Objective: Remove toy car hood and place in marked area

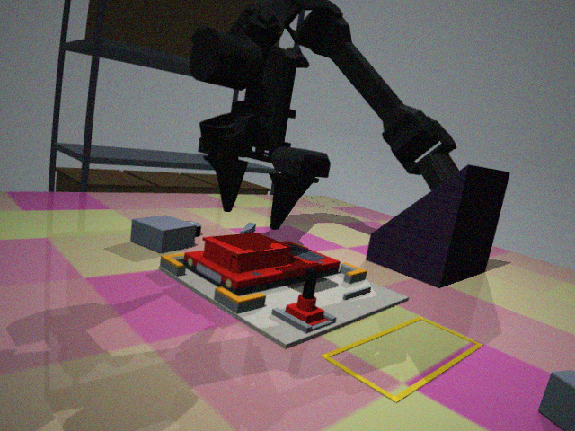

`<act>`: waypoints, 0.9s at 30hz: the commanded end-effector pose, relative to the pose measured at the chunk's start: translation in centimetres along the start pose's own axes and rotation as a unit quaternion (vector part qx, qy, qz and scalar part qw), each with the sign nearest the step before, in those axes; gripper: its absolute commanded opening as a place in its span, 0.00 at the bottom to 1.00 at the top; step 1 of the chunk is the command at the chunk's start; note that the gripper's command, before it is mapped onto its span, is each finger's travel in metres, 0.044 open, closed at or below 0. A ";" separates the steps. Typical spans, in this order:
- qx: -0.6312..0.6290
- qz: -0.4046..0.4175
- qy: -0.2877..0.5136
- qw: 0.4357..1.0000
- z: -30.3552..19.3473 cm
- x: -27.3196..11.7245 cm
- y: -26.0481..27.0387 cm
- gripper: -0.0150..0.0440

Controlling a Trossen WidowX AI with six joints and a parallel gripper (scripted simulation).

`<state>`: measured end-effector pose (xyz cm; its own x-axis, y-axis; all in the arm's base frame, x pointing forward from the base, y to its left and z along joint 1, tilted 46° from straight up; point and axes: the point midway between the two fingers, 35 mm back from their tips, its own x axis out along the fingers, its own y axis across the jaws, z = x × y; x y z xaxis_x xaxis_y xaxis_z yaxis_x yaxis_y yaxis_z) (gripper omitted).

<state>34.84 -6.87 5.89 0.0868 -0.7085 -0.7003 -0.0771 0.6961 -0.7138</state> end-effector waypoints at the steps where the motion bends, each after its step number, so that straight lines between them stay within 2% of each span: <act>1: -0.005 -0.002 0.004 1.000 -0.2 0.6 0.1 1.00; 27: -0.005 -0.003 0.004 1.000 -0.3 2.7 0.0 1.00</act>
<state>34.90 -8.62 4.29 0.0863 -0.7108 -0.6981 -0.0768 0.6939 -0.7160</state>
